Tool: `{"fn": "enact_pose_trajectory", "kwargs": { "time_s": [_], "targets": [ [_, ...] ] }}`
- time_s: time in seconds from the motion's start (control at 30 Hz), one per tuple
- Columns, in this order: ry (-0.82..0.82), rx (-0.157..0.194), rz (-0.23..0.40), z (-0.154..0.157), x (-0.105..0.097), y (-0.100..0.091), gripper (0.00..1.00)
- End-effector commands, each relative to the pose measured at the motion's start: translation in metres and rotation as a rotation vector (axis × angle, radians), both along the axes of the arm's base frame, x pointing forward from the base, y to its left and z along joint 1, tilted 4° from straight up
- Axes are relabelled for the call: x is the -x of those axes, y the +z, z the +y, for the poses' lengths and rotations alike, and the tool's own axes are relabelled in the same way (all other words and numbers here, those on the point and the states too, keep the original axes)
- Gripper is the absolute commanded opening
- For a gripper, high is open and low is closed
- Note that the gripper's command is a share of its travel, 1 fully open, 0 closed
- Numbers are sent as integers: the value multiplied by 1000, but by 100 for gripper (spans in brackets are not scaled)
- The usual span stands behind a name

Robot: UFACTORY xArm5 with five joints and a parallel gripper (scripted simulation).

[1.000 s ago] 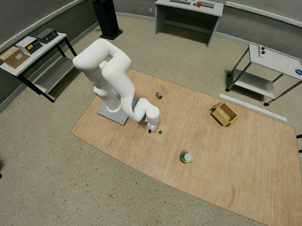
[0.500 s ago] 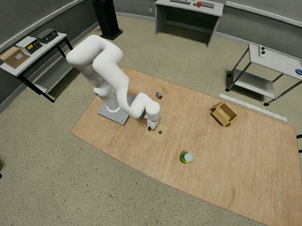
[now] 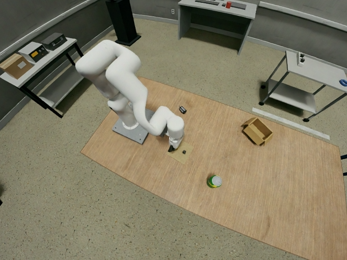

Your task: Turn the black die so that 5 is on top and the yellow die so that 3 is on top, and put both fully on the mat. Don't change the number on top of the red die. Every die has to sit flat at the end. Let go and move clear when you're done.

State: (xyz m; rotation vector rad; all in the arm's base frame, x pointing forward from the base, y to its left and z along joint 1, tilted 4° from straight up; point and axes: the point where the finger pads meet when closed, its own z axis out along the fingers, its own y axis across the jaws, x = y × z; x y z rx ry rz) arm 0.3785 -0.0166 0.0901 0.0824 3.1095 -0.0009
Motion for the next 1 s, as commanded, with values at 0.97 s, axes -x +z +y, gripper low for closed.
{"fn": "enact_pose_trajectory", "kwargs": {
  "time_s": [0.97],
  "targets": [
    [0, 0, -3, 4, 1, 77, 100]
  ]
}}
